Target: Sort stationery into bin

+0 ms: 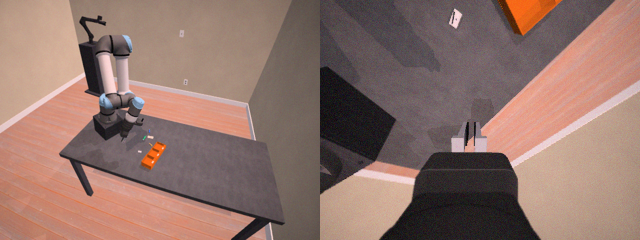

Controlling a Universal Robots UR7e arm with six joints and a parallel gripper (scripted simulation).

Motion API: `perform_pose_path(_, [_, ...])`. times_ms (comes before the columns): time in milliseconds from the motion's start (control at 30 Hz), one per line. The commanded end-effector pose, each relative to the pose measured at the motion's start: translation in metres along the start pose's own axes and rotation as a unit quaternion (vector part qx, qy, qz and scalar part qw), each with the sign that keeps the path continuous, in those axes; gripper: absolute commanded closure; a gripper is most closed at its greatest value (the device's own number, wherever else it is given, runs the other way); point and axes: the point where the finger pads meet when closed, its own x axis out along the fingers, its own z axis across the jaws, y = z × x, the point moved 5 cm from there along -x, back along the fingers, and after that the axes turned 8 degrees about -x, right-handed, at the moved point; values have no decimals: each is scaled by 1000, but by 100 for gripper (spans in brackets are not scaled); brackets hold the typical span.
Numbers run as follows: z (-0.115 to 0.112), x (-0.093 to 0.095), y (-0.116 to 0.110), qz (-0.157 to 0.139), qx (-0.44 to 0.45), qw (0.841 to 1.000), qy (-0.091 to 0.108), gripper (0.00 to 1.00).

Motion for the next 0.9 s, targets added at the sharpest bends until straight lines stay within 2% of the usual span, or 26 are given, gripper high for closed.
perform_pose_path(0, [-1, -5, 9, 14, -60, 998, -6, 69])
perform_pose_path(267, [-7, -19, 34, 37, -188, 981, -21, 69])
perform_pose_path(367, [-8, -20, 35, 46, -233, 971, -27, 69])
perform_pose_path(533, [-14, -31, 52, 56, -308, 949, -39, 69])
perform_pose_path(600, [-14, -31, 52, 56, -308, 949, -39, 69])
perform_pose_path(633, [-17, -35, 58, 63, -349, 934, -46, 69])
perform_pose_path(733, [-17, -36, 59, 68, -384, 919, -52, 69])
perform_pose_path(867, [-23, -45, 73, 75, -441, 892, -63, 69])
